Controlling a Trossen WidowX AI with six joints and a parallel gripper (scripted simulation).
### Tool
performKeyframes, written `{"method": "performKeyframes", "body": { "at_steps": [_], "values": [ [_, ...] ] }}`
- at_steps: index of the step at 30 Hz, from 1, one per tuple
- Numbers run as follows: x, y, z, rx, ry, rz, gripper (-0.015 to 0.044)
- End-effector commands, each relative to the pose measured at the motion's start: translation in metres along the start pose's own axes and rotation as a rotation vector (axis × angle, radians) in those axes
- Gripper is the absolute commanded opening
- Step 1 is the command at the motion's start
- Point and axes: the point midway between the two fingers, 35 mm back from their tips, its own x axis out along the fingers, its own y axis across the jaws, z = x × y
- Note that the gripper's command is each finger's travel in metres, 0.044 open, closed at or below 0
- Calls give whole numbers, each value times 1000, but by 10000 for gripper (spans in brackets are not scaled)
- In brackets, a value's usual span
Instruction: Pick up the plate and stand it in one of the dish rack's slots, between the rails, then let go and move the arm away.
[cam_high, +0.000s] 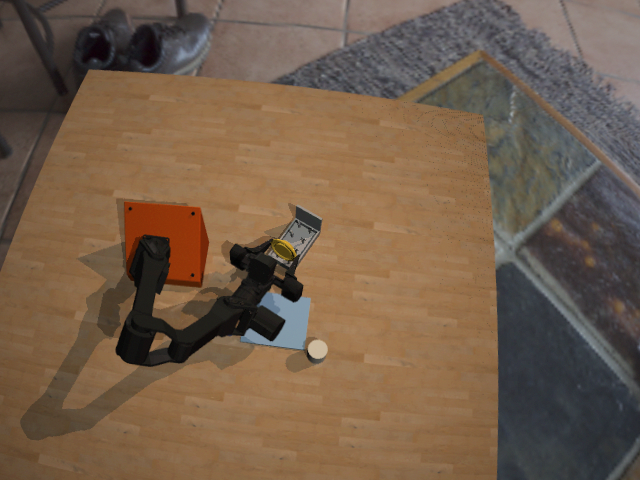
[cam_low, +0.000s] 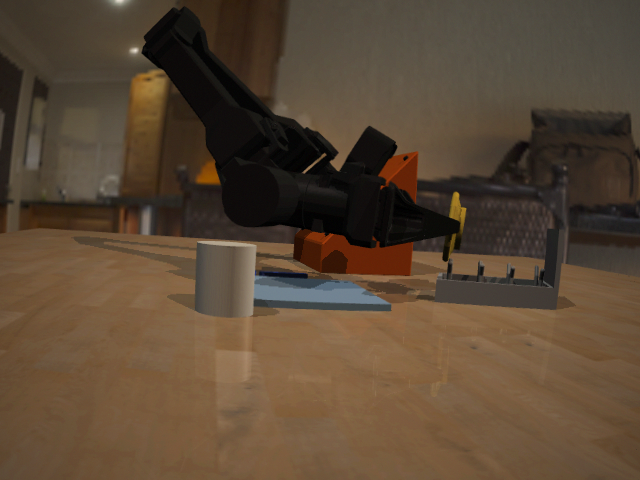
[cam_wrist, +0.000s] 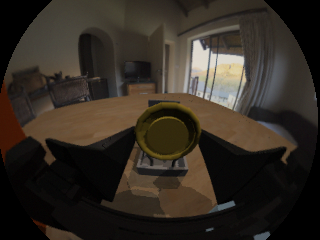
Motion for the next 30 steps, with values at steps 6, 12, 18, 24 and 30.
{"method": "performKeyframes", "body": {
  "at_steps": [6, 12, 18, 24, 30],
  "values": [
    [9, 2, -1, 6, -1, 9, 0],
    [21, 2, 0, -2, -3, 3, 0],
    [23, 2, -18, -11, -5, -2, 0],
    [22, 2, -16, -7, 4, -3, 0],
    [22, 2, -16, -7, 4, -3, 0]
  ]
}}
